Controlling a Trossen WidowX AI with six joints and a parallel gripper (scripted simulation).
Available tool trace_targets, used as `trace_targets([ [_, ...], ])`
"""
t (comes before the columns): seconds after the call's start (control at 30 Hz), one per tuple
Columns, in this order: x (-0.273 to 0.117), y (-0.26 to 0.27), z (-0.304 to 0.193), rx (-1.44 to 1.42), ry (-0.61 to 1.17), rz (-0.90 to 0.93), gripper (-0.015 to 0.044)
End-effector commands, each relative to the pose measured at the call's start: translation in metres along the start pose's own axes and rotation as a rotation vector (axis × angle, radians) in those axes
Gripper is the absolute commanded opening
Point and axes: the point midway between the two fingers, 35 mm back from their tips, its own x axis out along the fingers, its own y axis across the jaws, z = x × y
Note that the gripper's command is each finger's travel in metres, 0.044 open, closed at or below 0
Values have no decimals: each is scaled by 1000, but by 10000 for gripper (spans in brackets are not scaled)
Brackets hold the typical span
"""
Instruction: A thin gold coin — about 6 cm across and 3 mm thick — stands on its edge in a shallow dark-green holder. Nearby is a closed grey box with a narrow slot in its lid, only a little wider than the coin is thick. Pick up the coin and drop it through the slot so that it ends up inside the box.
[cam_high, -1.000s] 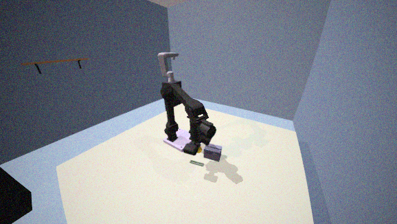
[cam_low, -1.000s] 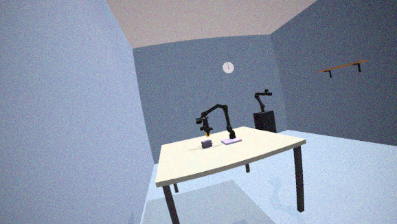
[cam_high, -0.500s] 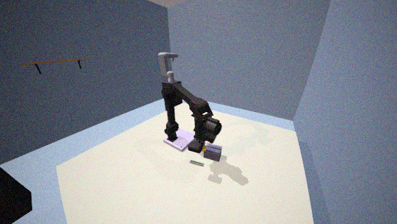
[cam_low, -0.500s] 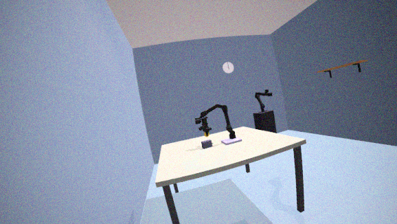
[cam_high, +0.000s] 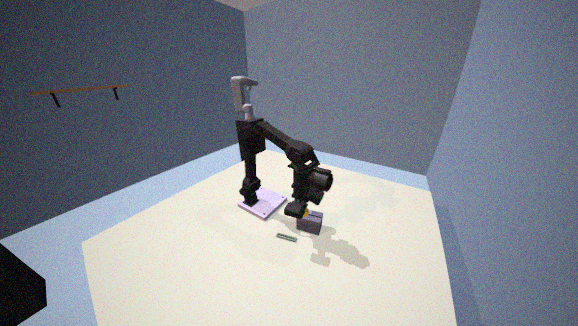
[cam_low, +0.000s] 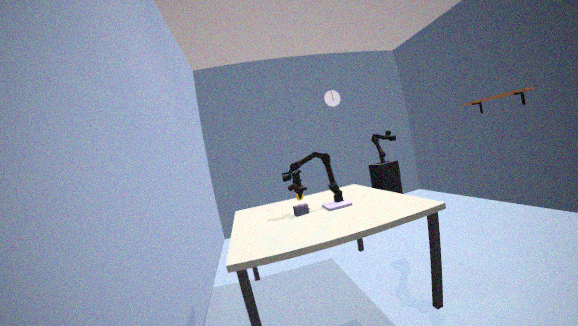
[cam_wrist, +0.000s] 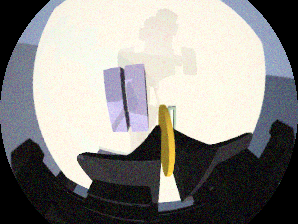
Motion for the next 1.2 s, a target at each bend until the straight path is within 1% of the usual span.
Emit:
trace_targets([
  [0.0, 2, 8, 7, 2, 7, 0, 0],
  [0.57, 2, 45, 29, 2, 5, 3, 0],
  [1.17, 1, 42, 27, -2, -2, 4, 0],
])
